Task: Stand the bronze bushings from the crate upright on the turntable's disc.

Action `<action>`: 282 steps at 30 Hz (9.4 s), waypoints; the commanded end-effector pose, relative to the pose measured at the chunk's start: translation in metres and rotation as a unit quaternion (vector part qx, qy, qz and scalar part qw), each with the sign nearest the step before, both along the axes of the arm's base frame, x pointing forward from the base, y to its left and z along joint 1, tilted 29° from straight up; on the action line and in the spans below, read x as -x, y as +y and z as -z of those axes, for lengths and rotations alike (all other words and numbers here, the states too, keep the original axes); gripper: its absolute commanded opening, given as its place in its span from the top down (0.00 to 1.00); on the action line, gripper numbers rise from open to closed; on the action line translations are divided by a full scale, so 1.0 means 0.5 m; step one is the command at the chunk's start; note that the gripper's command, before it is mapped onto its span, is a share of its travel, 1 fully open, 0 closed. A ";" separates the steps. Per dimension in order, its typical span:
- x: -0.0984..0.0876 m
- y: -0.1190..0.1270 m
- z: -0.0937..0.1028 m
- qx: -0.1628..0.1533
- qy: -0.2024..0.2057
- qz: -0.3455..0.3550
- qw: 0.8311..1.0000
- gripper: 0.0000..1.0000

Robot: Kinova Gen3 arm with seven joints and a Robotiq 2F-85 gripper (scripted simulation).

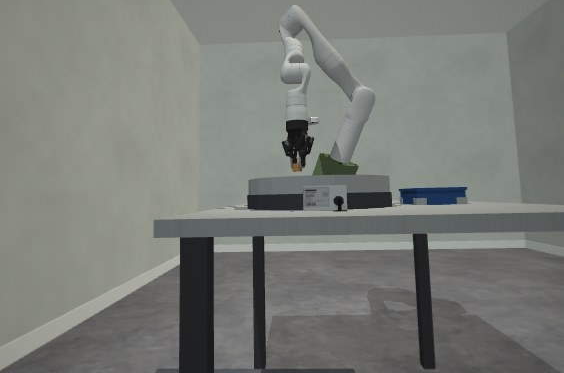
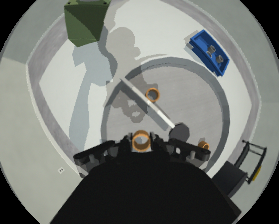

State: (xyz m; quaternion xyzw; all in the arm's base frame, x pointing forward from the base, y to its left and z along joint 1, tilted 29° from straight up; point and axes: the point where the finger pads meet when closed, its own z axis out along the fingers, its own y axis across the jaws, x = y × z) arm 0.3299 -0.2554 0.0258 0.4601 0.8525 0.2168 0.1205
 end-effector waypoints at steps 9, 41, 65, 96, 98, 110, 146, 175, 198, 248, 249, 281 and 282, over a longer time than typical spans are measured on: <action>-0.012 0.006 0.027 0.001 0.000 0.000 1.000 1.00; -0.020 0.011 0.044 0.001 0.000 0.000 1.000 1.00; -0.034 0.020 0.073 0.001 0.000 0.000 1.000 1.00; -0.045 0.027 0.098 0.001 0.000 0.000 1.000 1.00; -0.045 0.027 0.098 0.001 0.000 0.000 1.000 1.00; -0.045 0.027 0.098 0.001 0.000 0.000 1.000 1.00; -0.050 0.030 0.108 0.001 0.000 0.000 1.000 1.00; -0.050 0.030 0.108 0.001 0.000 0.000 1.000 1.00; -0.050 0.030 0.108 0.001 0.000 0.000 1.000 0.60; -0.010 0.004 0.021 0.001 0.000 0.000 1.000 0.60; -0.010 0.004 0.021 0.001 0.000 0.000 1.000 0.60; -0.001 -0.001 0.002 0.001 0.000 0.000 1.000 0.00; 0.003 -0.004 -0.007 0.001 0.000 0.000 1.000 0.00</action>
